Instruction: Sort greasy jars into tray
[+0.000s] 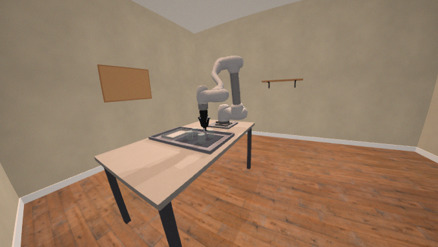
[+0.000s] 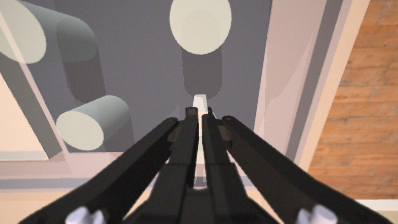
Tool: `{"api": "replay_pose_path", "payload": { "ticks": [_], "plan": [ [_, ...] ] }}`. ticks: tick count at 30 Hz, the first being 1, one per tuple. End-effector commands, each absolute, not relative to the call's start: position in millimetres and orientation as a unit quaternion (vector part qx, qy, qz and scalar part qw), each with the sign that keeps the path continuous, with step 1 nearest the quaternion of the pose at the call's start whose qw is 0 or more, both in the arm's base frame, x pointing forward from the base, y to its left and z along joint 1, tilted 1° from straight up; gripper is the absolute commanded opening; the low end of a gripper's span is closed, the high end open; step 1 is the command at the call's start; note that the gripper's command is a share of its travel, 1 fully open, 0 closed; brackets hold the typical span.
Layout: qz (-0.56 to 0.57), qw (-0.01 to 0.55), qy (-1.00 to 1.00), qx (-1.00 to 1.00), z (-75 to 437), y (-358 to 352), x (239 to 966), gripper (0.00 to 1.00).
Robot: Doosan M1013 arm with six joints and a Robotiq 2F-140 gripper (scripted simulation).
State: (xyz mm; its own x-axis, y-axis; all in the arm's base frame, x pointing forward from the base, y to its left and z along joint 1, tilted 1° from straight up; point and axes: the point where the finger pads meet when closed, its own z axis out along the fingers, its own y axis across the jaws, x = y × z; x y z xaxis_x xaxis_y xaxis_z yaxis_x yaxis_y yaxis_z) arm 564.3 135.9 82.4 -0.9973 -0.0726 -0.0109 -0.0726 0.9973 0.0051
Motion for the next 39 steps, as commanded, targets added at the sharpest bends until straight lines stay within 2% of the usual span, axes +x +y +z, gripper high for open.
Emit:
{"api": "replay_pose_path", "payload": {
  "ticks": [1, 5, 14, 22, 37, 39],
  "plan": [
    [0.002, 0.004, 0.999, -0.035, 80, 138, 559, 0.00],
    [0.002, 0.004, 0.999, -0.035, 88, 138, 559, 0.00],
    [0.002, 0.004, 0.999, -0.035, 157, 137, 559, 0.00],
    [0.002, 0.004, 0.999, -0.035, 157, 129, 558, 0.00],
    [0.002, 0.004, 0.999, -0.035, 156, 8, 549, 0.00],
    [0.002, 0.004, 0.999, -0.035, 156, 8, 549, 0.00]
  ]
}}
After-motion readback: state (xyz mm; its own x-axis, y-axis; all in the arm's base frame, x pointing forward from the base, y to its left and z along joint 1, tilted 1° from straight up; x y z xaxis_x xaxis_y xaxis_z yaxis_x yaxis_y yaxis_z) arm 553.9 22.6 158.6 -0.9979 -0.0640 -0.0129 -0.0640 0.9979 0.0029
